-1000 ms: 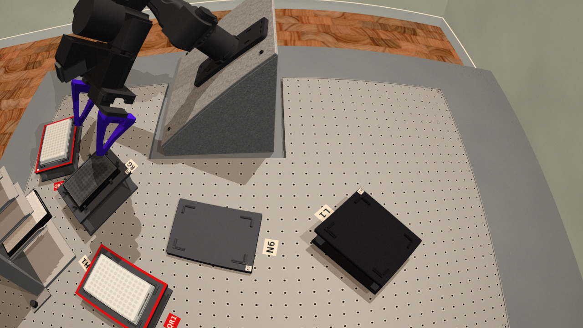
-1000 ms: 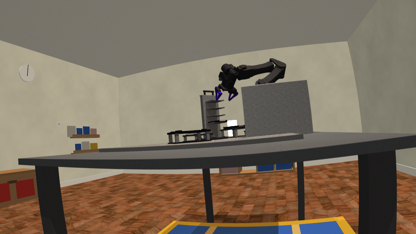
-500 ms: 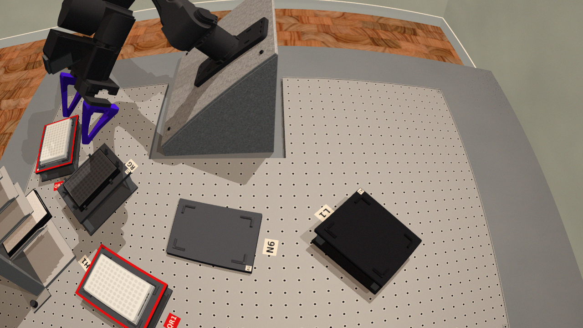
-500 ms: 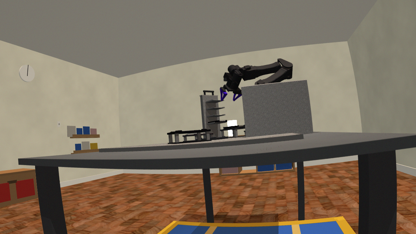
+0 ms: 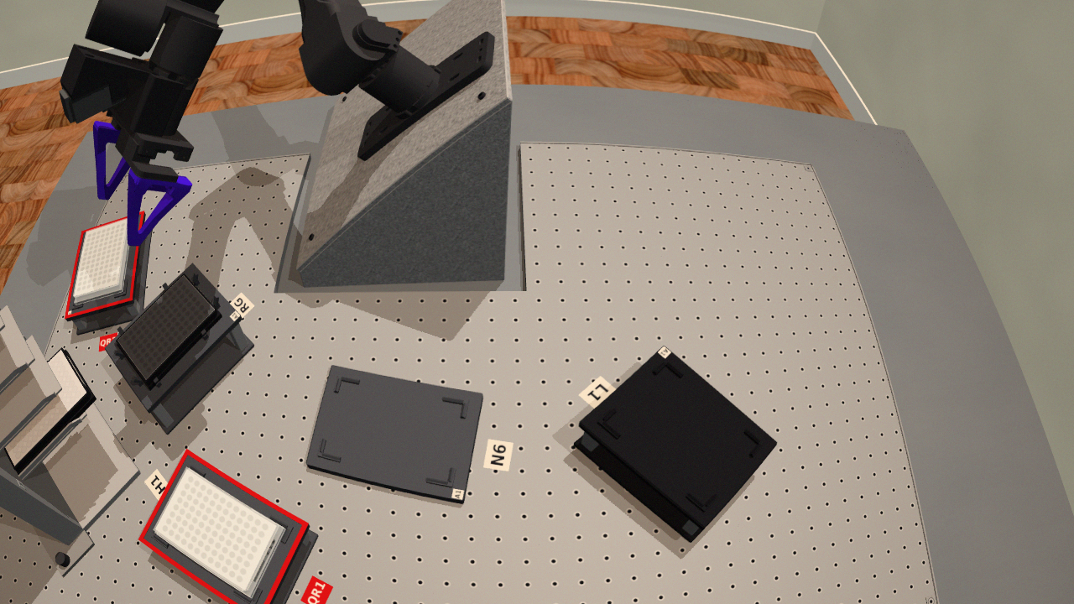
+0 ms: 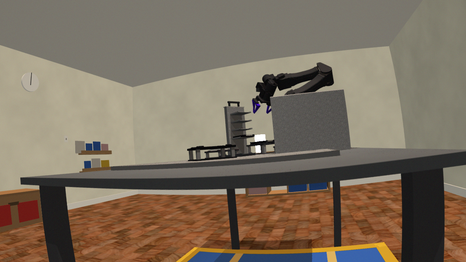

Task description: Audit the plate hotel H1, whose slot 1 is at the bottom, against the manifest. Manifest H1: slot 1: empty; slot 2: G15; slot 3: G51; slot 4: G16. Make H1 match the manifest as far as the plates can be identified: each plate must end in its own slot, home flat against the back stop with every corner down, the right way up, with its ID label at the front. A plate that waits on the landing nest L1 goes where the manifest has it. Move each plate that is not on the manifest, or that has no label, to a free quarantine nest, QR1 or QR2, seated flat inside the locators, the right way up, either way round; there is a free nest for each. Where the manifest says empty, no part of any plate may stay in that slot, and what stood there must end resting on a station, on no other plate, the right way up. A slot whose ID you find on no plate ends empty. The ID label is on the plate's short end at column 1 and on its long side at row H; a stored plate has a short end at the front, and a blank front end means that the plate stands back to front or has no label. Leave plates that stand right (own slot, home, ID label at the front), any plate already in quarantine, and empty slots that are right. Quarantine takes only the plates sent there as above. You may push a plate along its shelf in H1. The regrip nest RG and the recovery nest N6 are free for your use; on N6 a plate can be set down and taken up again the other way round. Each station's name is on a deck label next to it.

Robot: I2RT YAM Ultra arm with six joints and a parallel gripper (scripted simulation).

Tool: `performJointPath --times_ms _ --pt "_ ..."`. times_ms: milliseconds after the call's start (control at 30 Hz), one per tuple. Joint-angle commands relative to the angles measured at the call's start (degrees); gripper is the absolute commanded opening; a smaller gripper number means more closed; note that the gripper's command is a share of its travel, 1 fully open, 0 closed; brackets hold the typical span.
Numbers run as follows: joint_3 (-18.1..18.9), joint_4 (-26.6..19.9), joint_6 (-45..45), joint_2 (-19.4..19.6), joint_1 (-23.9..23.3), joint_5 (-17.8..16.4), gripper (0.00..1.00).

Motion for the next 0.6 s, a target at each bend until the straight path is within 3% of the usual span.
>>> performJointPath --times_ms 0,400,467,567 --pt "-1.2 1.1 -2.2 -0.3 -2.4 -4.5 1.0" --pt "-7.8 11.7 -6.9 0.5 -16.2 -17.8 1.0" --pt "-7.8 11.7 -6.9 0.5 -16.2 -17.8 1.0" --pt "-9.2 14.5 -7.8 1.4 -19.4 -20.9 1.0"
